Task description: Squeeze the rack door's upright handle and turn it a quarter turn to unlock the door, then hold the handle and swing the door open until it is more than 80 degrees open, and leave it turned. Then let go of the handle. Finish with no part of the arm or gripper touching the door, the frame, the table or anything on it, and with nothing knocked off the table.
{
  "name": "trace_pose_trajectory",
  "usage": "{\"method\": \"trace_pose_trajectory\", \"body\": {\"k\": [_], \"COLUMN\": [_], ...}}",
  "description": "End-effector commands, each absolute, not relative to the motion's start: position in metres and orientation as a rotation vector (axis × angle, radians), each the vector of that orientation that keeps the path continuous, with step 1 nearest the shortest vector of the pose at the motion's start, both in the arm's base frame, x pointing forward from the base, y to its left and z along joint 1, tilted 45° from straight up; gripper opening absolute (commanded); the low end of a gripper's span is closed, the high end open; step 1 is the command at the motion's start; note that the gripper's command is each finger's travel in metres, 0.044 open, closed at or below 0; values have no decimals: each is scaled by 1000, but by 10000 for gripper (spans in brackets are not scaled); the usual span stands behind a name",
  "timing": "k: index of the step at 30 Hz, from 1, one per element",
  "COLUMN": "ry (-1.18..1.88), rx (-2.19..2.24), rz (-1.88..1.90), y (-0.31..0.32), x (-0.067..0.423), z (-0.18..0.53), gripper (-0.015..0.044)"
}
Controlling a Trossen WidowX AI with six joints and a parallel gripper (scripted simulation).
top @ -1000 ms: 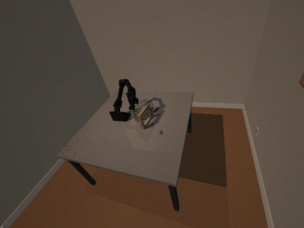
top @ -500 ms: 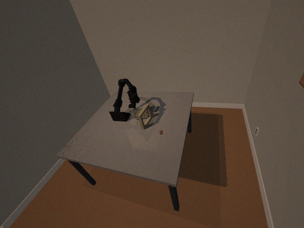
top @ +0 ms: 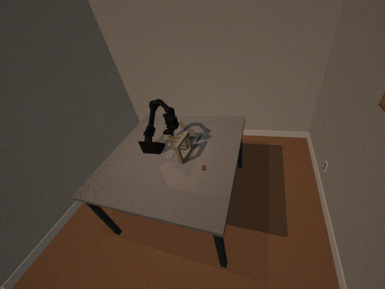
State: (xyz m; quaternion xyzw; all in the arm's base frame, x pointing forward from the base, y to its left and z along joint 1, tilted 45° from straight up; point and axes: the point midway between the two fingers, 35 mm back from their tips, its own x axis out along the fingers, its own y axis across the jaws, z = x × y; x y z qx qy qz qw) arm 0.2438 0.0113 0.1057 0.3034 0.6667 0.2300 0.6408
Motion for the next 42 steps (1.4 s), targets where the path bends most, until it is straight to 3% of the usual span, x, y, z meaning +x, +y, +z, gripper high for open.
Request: {"method": "trace_pose_trajectory", "body": {"k": [1, 25, 35, 42], "ry": [1535, 1582, 1582, 1574], "rx": [743, 857, 857, 863], "rz": [475, 365, 365, 353], "y": [17, 31, 31, 25], "x": [247, 257, 257, 257], "z": [113, 127, 127, 133], "gripper": [14, 14, 277, 286]}}
